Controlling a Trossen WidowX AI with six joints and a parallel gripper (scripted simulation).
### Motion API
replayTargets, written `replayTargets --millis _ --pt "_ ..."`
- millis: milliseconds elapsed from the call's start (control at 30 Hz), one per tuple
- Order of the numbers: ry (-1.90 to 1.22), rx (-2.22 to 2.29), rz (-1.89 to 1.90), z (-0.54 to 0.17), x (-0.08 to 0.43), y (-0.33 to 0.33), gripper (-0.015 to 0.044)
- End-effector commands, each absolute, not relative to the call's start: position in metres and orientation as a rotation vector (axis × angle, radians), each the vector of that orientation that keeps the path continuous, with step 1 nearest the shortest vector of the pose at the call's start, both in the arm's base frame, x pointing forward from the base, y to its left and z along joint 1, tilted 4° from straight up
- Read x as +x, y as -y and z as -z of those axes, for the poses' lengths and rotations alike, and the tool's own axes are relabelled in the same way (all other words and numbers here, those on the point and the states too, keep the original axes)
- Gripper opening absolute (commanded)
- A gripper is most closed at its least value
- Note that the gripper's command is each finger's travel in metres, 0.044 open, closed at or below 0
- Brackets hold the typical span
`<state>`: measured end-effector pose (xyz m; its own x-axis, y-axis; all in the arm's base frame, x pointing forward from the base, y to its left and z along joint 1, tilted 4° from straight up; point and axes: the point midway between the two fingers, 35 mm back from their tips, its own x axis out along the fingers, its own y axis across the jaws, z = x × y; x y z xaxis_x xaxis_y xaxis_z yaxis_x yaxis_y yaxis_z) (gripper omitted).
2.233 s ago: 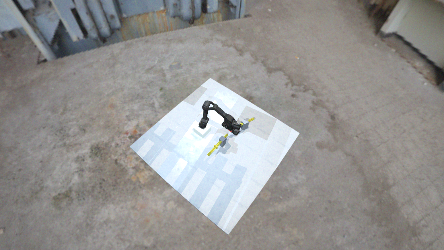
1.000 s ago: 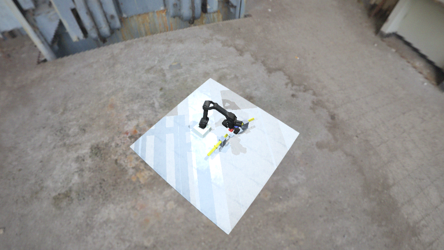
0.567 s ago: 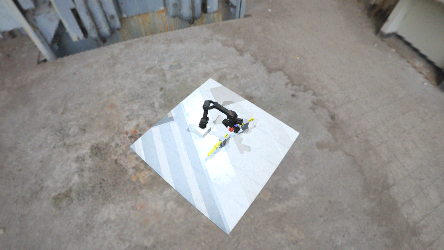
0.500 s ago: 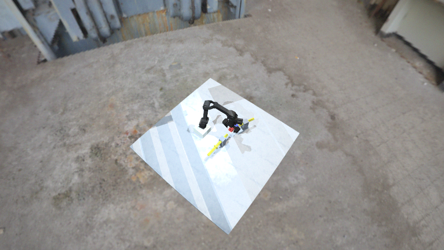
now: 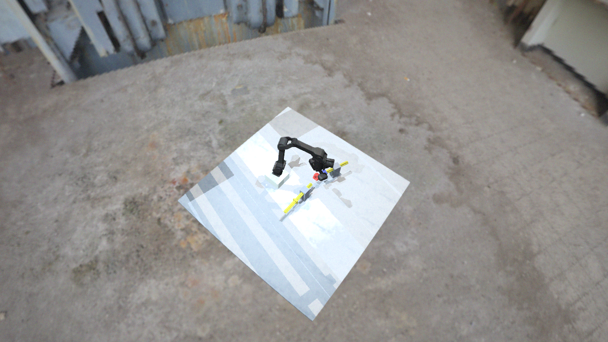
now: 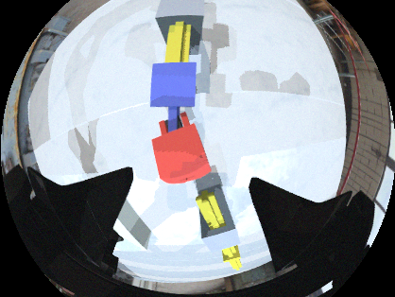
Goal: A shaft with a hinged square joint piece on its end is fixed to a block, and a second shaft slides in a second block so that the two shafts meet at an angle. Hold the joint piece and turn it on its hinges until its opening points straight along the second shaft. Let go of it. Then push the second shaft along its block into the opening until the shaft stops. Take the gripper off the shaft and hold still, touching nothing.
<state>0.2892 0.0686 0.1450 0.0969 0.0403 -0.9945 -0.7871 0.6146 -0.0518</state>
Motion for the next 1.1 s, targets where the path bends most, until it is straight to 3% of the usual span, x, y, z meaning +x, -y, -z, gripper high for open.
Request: replayTargets --millis 0,767,1067 --pt "-1.374 -0.585 -0.578 -0.162 0.289 -0.068 0.0440" --pt "-1.466 0.053 -0.005 -0.235 0.273 -0.064 0.0440" --pt "-1.466 0.074 0.015 -0.236 0.273 -0.062 0.0440"
